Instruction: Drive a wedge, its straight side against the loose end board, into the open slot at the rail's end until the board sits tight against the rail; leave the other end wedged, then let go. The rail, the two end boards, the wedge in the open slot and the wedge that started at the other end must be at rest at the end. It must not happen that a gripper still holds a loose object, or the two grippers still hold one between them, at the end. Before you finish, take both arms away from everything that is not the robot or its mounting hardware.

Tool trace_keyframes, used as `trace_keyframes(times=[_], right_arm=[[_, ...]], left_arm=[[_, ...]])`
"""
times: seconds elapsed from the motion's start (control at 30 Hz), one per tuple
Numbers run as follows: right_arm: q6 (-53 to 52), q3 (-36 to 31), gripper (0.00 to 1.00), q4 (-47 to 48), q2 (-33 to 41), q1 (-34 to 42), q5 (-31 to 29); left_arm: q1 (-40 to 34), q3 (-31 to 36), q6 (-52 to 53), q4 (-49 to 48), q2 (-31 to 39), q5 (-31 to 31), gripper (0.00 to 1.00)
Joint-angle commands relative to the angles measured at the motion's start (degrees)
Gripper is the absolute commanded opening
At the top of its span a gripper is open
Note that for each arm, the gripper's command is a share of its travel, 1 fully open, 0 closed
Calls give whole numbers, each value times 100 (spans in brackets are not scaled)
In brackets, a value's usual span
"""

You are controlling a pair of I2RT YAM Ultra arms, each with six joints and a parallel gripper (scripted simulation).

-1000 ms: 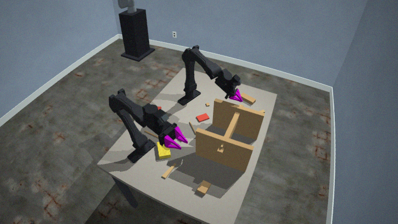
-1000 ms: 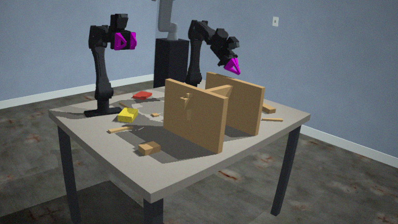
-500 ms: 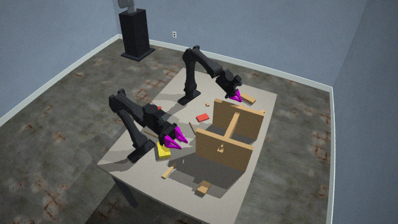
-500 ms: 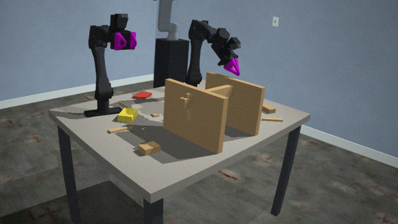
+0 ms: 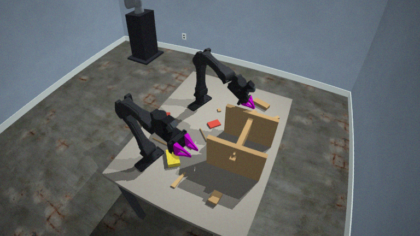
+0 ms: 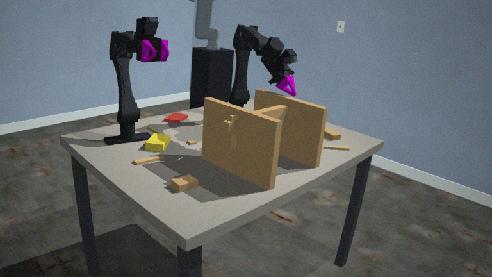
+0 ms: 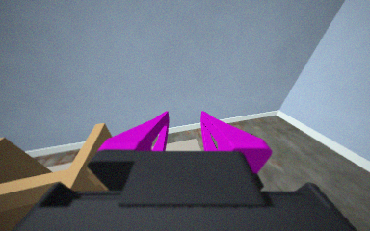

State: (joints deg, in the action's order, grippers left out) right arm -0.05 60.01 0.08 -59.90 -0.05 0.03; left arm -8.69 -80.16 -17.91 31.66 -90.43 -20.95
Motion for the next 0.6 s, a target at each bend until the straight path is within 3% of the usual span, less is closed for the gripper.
trace_keyframes(times=[0.0,0.57], right_arm=[[26,218,41,-56,-5,66,-39],[26,218,41,-56,-5,66,-39]], left_arm=[[30,65,49,-135,218,-63,0],[35,322,53,-338,155,-67,0]])
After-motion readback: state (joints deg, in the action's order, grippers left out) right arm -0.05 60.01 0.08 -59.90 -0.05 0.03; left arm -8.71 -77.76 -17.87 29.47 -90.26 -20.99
